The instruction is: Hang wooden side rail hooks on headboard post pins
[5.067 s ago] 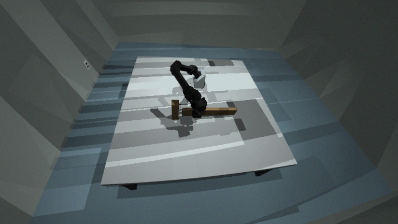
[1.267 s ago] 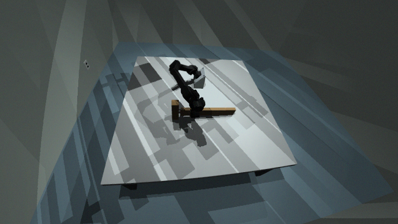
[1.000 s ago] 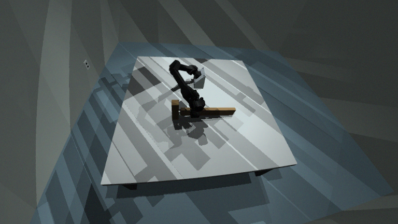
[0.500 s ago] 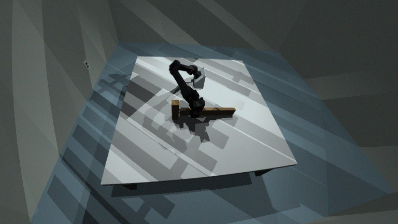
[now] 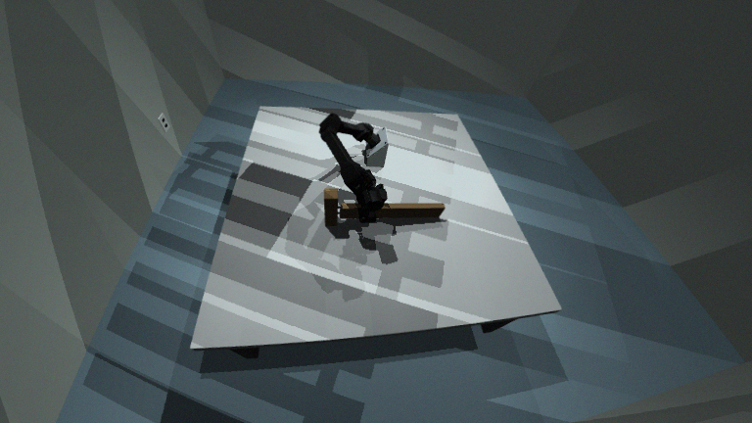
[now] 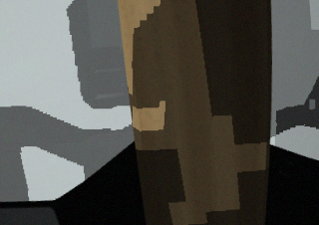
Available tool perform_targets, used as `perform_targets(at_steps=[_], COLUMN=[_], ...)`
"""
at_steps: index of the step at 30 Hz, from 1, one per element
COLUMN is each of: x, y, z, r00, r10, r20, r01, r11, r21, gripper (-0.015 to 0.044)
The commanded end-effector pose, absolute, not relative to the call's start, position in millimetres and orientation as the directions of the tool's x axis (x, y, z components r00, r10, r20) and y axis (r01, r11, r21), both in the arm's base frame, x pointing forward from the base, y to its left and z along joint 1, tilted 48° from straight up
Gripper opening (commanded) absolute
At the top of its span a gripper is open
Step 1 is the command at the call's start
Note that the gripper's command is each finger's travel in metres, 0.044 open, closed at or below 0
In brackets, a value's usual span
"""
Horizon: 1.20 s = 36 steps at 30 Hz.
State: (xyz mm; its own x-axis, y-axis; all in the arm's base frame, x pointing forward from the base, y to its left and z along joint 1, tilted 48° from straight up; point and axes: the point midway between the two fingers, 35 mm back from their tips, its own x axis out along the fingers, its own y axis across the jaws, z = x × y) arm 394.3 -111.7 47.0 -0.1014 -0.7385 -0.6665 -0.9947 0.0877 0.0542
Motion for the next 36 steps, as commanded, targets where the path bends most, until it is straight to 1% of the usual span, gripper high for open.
perform_targets(at_steps=[1, 36], x=[398.3, 395.6], y=[-108.3, -111.8], z=[53.1, 54.9], r00=[-0.082, -0.082], r10=[-0.741, -0.741], r20=[-0.666, -0.666], r01=[-0.996, -0.996], r11=[0.075, 0.075], r21=[0.039, 0.039], gripper=[0.0, 0.0])
